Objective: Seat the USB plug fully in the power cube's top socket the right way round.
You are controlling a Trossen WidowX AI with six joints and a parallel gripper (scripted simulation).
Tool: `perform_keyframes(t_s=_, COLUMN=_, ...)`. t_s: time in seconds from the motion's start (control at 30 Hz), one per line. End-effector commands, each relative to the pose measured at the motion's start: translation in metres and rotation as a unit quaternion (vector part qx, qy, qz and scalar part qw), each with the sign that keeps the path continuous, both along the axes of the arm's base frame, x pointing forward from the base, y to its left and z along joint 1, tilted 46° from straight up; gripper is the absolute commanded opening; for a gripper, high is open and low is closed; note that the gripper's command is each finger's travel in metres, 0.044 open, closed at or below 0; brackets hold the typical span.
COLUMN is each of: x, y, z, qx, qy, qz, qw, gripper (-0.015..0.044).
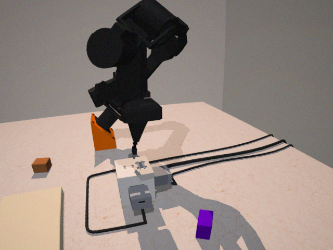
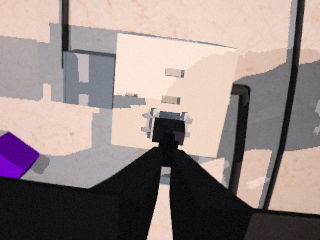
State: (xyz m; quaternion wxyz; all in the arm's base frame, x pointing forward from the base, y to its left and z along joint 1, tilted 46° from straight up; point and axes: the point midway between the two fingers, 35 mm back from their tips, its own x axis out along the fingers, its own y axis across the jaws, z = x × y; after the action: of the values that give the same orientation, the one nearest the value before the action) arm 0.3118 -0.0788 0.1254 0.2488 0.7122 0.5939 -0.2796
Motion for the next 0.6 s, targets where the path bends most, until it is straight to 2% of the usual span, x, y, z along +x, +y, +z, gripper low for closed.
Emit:
perform_keyframes(t_s=0.0, x=0.0001, y=0.0007, z=0.0, qx=0.0, qy=0.0, qz=0.0, qw=1.0, gripper=0.0)
perform_keyframes(t_s=0.57, x=0.0006, y=0.0036, z=0.0002, qx=0.0, qy=0.0, qz=0.0, qw=1.0, gripper=0.0)
